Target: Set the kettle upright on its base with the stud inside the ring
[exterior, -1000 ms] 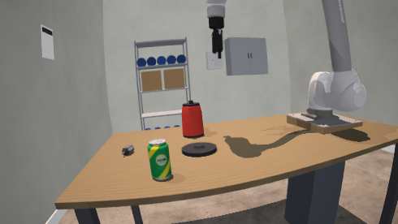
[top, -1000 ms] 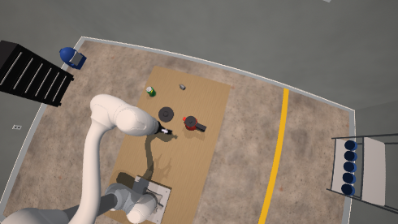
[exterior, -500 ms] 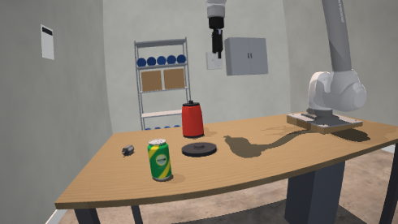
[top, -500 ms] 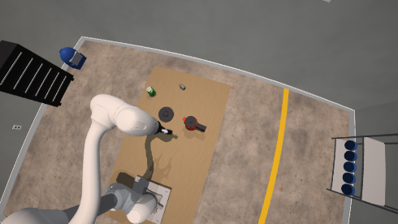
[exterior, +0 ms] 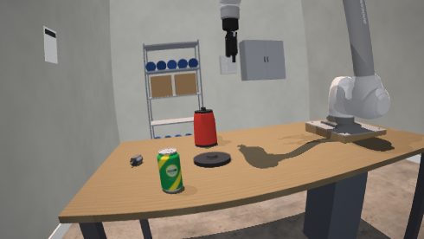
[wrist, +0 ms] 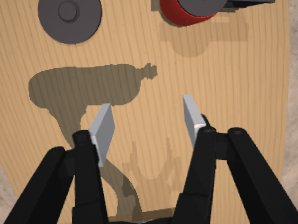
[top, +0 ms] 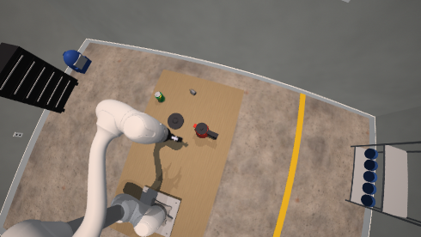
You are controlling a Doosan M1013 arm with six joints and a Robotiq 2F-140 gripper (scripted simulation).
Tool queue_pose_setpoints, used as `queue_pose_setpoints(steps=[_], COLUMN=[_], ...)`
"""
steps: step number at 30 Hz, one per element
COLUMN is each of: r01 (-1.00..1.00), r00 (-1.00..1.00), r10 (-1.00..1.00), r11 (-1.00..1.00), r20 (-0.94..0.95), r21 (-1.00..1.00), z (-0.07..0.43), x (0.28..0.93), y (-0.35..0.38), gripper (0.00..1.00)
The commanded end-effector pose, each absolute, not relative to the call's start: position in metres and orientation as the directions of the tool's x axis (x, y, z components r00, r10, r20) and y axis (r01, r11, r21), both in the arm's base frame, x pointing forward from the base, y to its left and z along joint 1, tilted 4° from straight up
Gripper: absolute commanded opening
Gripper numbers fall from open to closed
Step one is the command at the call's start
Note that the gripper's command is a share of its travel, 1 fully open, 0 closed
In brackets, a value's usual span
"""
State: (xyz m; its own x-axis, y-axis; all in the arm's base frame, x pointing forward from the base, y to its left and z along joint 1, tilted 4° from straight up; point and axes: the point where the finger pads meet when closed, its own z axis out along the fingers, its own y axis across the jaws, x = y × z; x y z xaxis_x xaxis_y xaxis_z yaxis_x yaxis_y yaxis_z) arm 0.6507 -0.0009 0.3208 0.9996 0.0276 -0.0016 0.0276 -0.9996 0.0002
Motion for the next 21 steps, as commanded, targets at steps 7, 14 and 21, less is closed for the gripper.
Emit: queue_pose_setpoints(steps=[7,14,21], r01=[0.060,0.108,0.152], r00=[0.998,0.994,0.988], r10=[0.060,0.108,0.152], r11=[-0.998,-0.994,-0.988], r20=[-0.001,-0.001,-0.002], r21=[0.000,-0.001,-0.001], z=[0.3211,0.3203,0.3196], x=[0.6520,0.6536,0.6551], y=[-0.0018,-0.0033,-0.0047], gripper=[0.52,0.52,0.52])
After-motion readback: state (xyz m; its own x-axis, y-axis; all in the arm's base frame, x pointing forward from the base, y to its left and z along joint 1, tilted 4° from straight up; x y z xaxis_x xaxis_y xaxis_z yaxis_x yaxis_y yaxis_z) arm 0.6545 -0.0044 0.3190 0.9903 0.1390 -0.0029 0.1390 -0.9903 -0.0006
